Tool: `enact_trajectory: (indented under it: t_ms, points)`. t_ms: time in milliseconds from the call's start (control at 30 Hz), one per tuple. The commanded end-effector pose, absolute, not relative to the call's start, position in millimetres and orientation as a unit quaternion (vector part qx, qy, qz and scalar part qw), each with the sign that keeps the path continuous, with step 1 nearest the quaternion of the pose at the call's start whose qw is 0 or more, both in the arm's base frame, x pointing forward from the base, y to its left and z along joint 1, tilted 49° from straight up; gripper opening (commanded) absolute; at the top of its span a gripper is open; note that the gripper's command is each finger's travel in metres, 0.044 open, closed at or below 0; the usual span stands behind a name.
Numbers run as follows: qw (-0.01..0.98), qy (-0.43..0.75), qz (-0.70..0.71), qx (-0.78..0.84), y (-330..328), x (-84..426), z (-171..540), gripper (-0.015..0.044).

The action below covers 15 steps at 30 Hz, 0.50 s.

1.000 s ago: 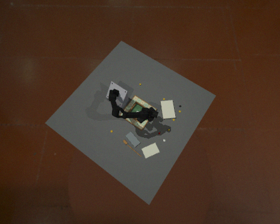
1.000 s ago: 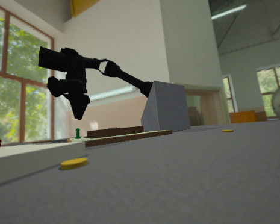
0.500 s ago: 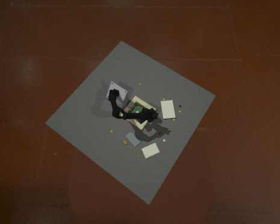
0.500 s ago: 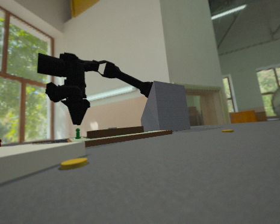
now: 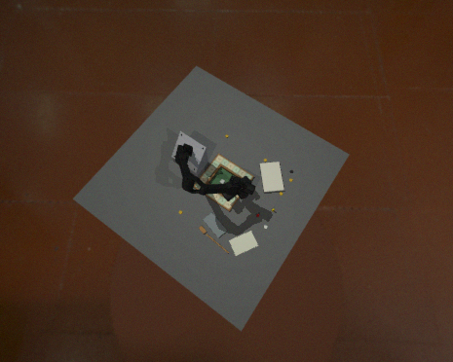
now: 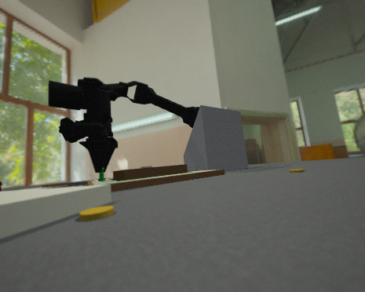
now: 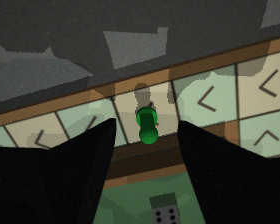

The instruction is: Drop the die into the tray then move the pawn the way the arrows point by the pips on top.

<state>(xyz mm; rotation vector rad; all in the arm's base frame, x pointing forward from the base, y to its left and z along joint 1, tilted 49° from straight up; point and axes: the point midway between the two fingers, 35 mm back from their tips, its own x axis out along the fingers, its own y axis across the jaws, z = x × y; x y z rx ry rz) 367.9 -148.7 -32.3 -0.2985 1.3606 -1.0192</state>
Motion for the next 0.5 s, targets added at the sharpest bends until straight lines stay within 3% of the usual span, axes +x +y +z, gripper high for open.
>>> enact_trajectory:
  t_ms: [0,167,333,467]
  points:
    - [0.649,0.600,-0.448,-0.135,-153.3,365.6,-36.8,0.0200]
    - [0.649,0.600,-0.448,-0.135,-157.6,364.6,-40.4,0.0200]
    - [0.649,0.600,-0.448,-0.135,-157.6,364.6,-40.4,0.0069]
    - [0.649,0.600,-0.448,-0.135,-157.6,364.6,-40.4,0.0042]
